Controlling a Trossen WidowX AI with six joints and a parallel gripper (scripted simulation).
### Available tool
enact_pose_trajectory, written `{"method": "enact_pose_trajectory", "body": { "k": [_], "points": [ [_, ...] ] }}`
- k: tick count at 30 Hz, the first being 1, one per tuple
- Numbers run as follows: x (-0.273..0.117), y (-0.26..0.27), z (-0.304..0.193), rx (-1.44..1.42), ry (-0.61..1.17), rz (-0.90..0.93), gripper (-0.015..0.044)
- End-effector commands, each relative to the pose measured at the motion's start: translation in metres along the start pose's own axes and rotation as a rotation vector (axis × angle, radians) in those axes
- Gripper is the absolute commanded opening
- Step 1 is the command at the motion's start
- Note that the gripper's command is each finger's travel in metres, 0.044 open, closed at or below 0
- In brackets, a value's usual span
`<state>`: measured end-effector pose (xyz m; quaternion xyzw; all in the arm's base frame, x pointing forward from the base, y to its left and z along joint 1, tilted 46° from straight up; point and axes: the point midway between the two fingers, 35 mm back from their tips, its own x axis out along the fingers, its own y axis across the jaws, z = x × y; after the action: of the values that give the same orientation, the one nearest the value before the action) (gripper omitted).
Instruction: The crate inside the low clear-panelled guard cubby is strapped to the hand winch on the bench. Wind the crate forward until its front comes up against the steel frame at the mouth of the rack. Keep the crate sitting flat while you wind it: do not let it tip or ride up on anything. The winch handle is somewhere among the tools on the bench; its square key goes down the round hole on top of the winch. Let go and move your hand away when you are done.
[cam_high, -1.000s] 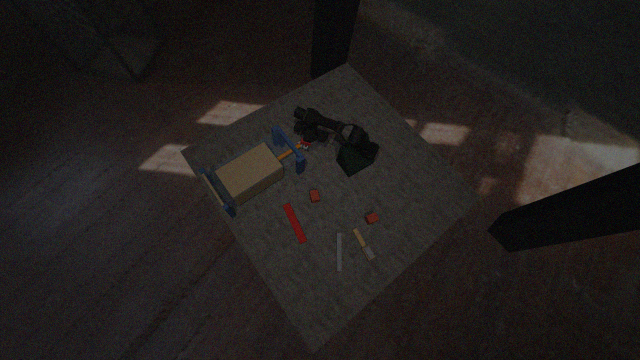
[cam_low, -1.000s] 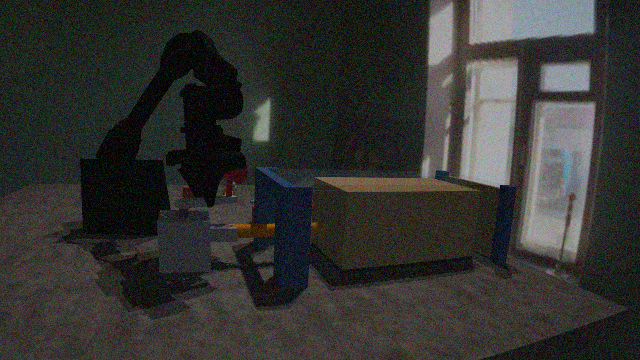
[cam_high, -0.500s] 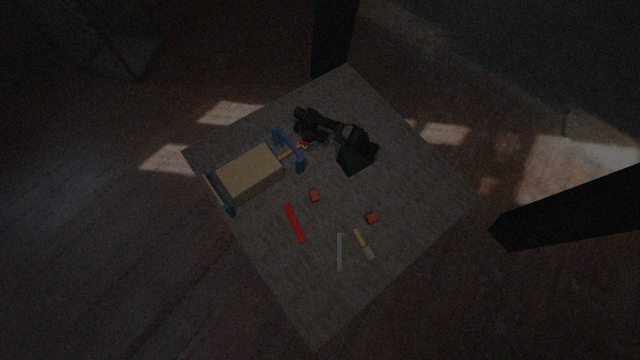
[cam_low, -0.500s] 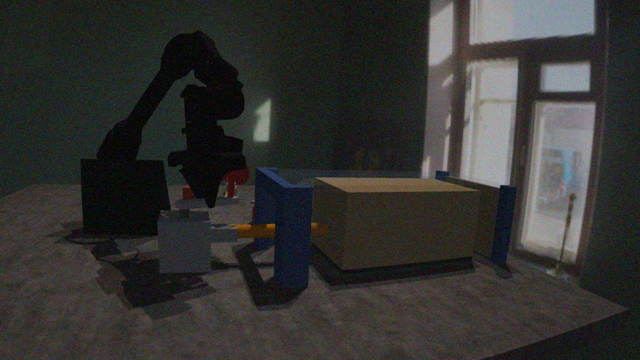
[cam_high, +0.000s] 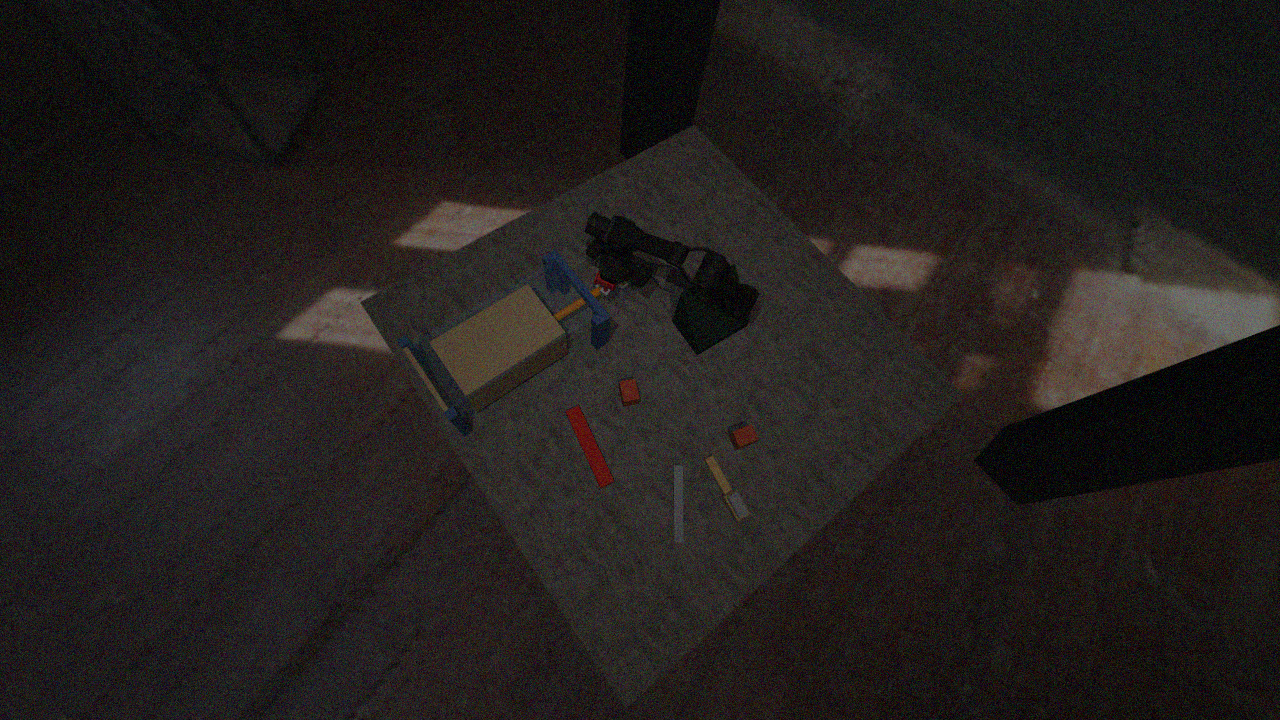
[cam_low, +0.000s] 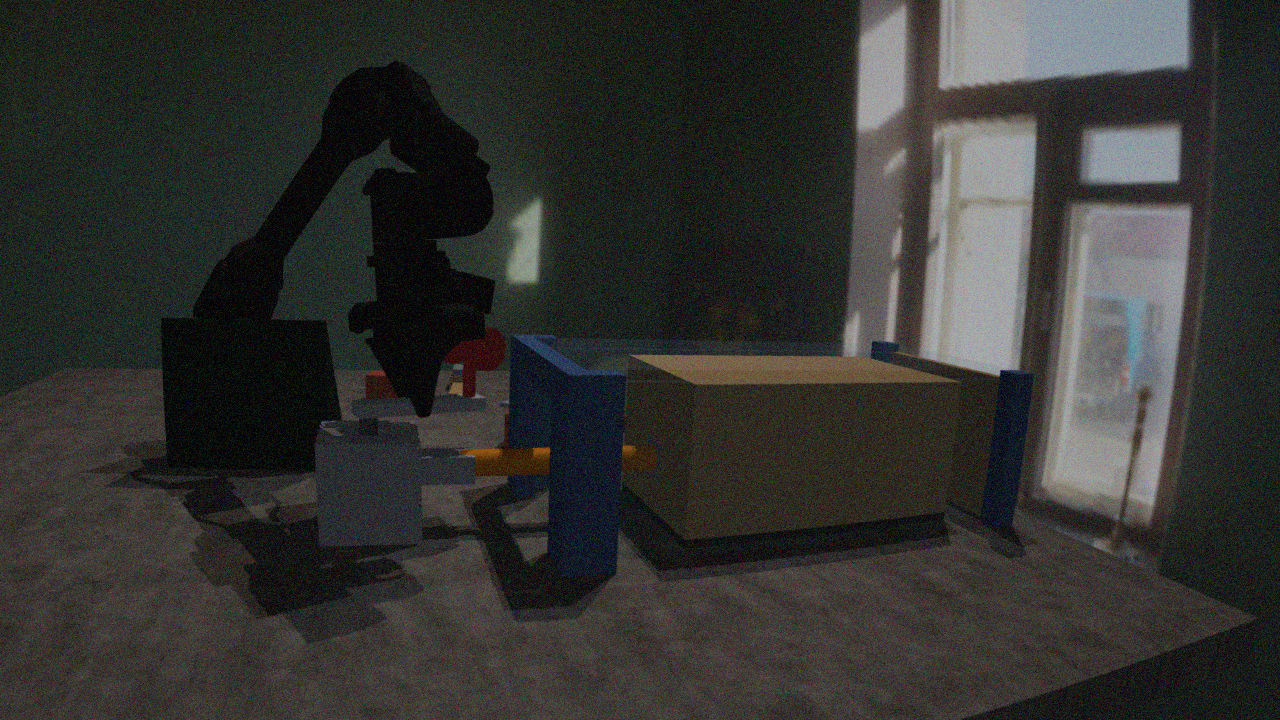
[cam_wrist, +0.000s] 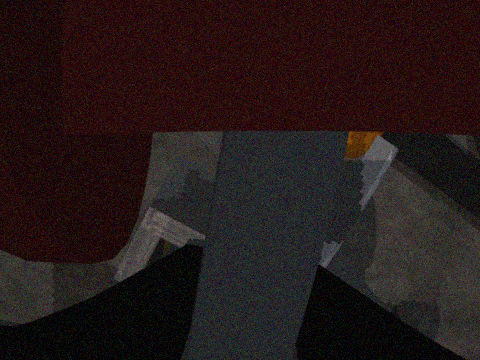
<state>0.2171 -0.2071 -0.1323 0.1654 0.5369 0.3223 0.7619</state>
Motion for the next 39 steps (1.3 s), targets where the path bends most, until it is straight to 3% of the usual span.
{"method": "enact_pose_trajectory", "body": {
  "k": [1,39],
  "points": [
    [0.002,-0.002,-0.001,0.051,0.004,-0.001,0.0],
    [0.003,-0.02,-0.004,0.435,0.019,-0.036,0.0]
  ]
}}
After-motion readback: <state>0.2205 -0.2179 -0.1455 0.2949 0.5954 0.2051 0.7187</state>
